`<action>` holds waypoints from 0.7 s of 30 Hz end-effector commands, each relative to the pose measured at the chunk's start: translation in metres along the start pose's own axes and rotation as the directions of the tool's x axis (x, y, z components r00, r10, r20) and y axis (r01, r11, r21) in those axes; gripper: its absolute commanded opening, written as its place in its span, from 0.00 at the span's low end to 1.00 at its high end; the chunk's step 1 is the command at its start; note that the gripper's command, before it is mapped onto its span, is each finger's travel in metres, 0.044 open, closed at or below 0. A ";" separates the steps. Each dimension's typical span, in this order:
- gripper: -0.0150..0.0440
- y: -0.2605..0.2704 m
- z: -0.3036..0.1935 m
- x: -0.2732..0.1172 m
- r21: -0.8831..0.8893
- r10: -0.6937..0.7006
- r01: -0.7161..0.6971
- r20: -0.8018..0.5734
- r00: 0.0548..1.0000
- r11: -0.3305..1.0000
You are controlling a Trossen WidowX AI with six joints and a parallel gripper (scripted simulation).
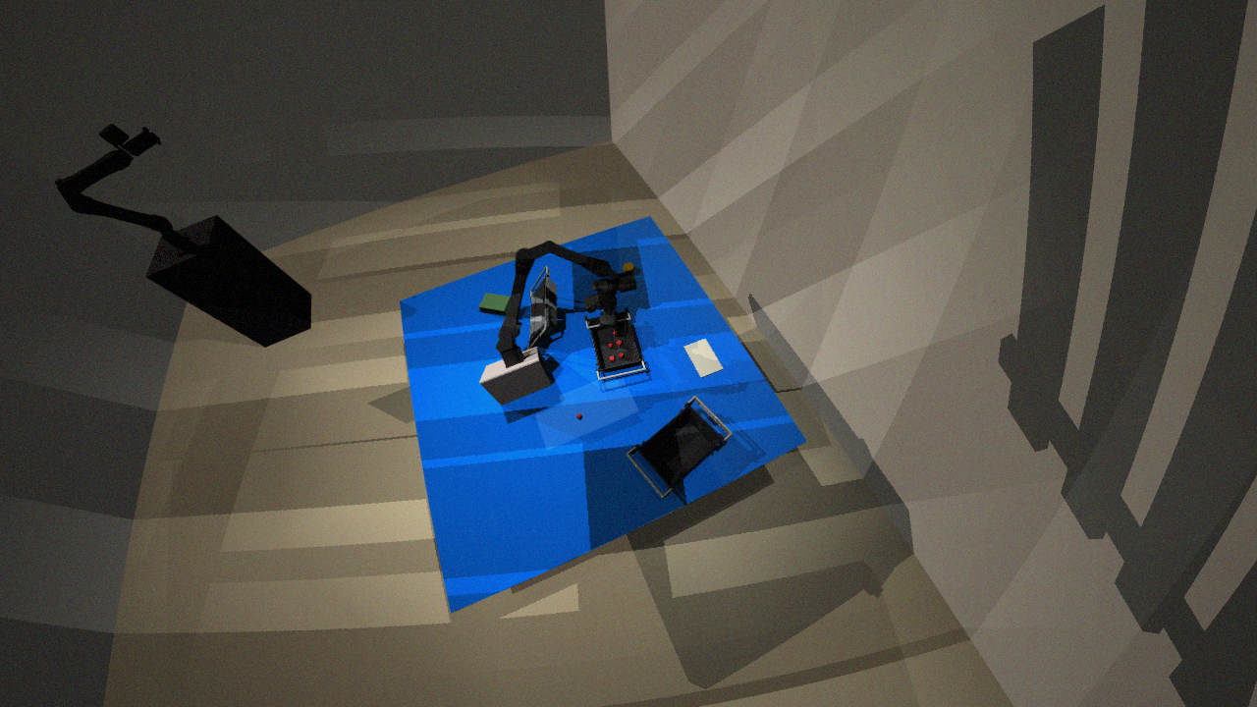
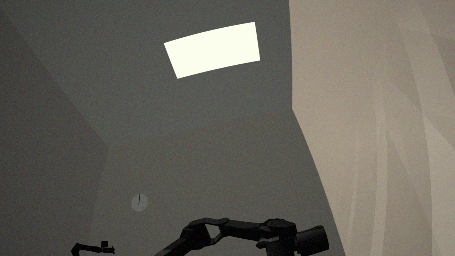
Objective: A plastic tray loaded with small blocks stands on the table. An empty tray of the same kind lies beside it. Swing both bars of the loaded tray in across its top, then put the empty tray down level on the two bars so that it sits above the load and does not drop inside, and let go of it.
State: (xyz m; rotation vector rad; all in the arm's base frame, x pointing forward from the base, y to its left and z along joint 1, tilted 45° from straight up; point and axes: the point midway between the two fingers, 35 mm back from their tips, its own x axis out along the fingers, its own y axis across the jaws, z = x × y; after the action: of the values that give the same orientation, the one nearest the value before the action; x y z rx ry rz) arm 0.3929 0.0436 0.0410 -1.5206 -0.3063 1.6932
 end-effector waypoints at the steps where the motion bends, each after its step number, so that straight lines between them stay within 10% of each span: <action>1: 0.40 0.037 -0.016 0.002 0.437 0.017 -0.016 0.002 1.000 0.899; 9: 0.40 0.107 -0.038 0.000 0.985 0.026 -0.002 -0.002 1.000 0.172; 21: 0.40 0.164 -0.046 0.000 0.838 0.024 0.012 0.001 1.000 -0.546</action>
State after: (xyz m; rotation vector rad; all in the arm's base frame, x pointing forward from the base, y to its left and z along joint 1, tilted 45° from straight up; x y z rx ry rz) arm 0.3840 -0.0326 -0.0314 -0.4970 0.7273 1.3389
